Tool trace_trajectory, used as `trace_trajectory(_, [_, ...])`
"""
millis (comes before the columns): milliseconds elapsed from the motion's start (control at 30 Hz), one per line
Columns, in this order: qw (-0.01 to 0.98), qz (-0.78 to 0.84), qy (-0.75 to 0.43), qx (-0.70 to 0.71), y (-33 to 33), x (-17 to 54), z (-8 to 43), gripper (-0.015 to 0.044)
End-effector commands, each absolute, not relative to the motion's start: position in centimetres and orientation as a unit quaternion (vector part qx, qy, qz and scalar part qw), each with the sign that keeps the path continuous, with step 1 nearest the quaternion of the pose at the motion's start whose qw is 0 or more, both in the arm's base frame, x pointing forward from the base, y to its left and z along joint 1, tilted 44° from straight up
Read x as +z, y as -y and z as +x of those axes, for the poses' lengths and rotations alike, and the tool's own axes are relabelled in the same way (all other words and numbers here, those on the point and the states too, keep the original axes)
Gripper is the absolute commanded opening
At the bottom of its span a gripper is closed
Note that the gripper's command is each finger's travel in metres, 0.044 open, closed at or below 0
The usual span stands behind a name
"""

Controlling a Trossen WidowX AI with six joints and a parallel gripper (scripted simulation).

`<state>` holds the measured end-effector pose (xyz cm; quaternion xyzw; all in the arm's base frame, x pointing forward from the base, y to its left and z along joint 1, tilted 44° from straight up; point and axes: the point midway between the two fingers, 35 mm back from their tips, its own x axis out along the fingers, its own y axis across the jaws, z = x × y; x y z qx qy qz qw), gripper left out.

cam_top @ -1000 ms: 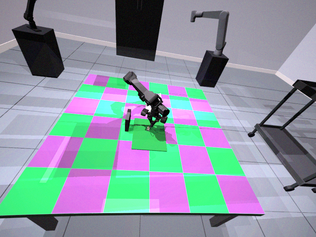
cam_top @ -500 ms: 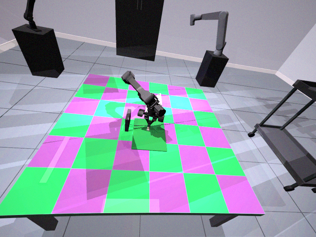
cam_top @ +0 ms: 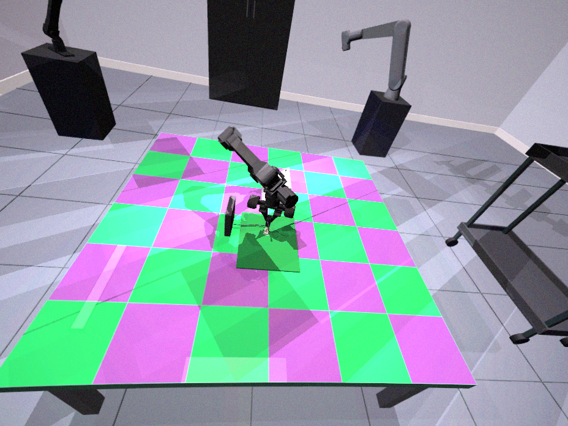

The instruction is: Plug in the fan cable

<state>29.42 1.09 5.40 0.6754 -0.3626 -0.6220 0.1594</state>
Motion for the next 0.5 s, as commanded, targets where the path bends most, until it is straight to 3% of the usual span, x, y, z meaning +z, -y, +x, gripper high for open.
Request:
trace_trajectory(0, [0.160,0.673,0.364,-0.624,-1.08,5.25,28.93,0.0000])
trace_trajectory(467, [0.159,0.673,0.365,-0.623,-0.66,4.71,28.82,0.0000])
